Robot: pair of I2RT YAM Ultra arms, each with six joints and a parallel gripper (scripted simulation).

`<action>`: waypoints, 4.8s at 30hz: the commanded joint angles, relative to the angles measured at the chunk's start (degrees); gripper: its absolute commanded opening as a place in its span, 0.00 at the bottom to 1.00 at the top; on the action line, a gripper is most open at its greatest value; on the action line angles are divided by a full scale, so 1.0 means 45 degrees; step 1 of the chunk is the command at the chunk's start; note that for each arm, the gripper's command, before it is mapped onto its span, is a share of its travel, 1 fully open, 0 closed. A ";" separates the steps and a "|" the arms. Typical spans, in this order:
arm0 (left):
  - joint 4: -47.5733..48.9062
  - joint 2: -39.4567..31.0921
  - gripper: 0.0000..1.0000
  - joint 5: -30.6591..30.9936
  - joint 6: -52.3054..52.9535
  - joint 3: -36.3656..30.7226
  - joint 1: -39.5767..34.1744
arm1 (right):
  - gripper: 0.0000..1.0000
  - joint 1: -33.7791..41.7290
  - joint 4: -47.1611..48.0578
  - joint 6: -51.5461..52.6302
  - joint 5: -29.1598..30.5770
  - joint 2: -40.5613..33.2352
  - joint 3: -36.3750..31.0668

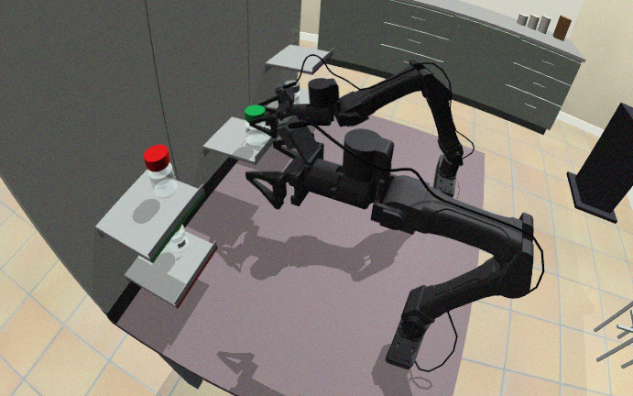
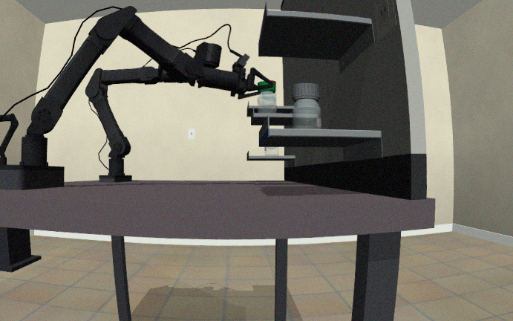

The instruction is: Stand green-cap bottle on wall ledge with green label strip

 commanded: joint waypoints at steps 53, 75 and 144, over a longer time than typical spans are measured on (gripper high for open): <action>0.0485 -0.0248 1.00 -0.0043 -0.0039 0.0152 -0.0074 | 0.89 -0.5475 -0.4484 -0.0597 -0.3423 -1.3053 -0.7038; 0.1339 0.0292 1.00 -0.2412 -0.0025 -0.0263 -0.1893 | 0.89 -0.5687 -0.9246 -0.0857 -0.4868 -1.3528 -0.5139; 0.8348 1.0793 0.94 -0.4813 0.0065 0.3558 -0.7194 | 0.89 0.0870 -1.9475 -0.1043 -0.5014 -1.2865 0.2418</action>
